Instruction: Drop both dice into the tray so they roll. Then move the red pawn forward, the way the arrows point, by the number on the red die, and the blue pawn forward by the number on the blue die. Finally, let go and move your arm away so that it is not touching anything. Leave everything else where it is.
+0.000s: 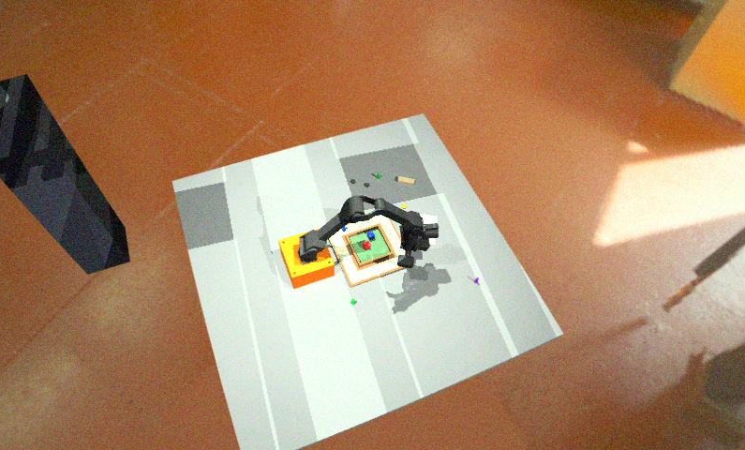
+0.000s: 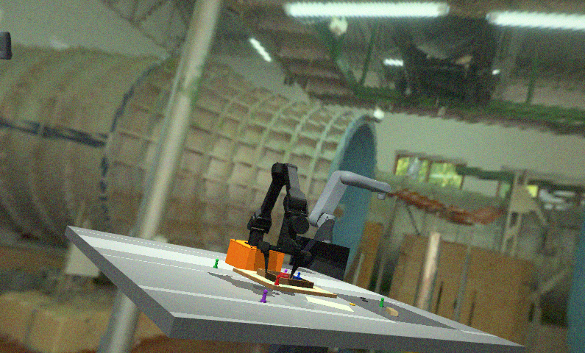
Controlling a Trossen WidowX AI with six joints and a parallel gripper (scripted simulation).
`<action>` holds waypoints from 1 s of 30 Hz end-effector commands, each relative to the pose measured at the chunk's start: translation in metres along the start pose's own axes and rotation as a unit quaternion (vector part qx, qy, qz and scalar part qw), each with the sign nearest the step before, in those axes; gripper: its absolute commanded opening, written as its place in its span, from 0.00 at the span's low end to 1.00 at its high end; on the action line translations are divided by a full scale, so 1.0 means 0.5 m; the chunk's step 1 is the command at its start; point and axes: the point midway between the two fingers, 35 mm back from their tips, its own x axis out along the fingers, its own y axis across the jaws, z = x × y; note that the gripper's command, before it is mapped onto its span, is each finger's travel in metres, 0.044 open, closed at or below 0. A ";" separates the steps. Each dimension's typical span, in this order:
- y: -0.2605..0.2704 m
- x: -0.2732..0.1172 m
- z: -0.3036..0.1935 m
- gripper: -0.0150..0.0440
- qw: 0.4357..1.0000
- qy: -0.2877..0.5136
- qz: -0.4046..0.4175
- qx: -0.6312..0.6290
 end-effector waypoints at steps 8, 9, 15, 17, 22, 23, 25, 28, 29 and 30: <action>0.071 -0.059 -0.059 0.82 0.998 -0.006 0.003 -0.059; 0.096 -0.062 -0.087 0.78 0.996 -0.005 0.004 -0.084; 0.198 -0.071 -0.264 0.59 0.974 0.000 0.007 -0.226; 0.217 -0.071 -0.328 0.59 0.962 0.001 0.008 -0.274; 0.226 -0.065 -0.487 0.59 0.919 0.002 0.009 -0.394; 0.222 -0.062 -0.516 0.59 0.909 0.003 0.009 -0.417; 0.212 -0.058 -0.545 0.59 0.894 0.002 0.009 -0.449; 0.210 -0.057 -0.547 0.59 0.891 0.002 0.009 -0.454; 0.210 -0.057 -0.547 0.59 0.891 0.002 0.009 -0.454; 0.210 -0.057 -0.547 0.59 0.891 0.002 0.009 -0.454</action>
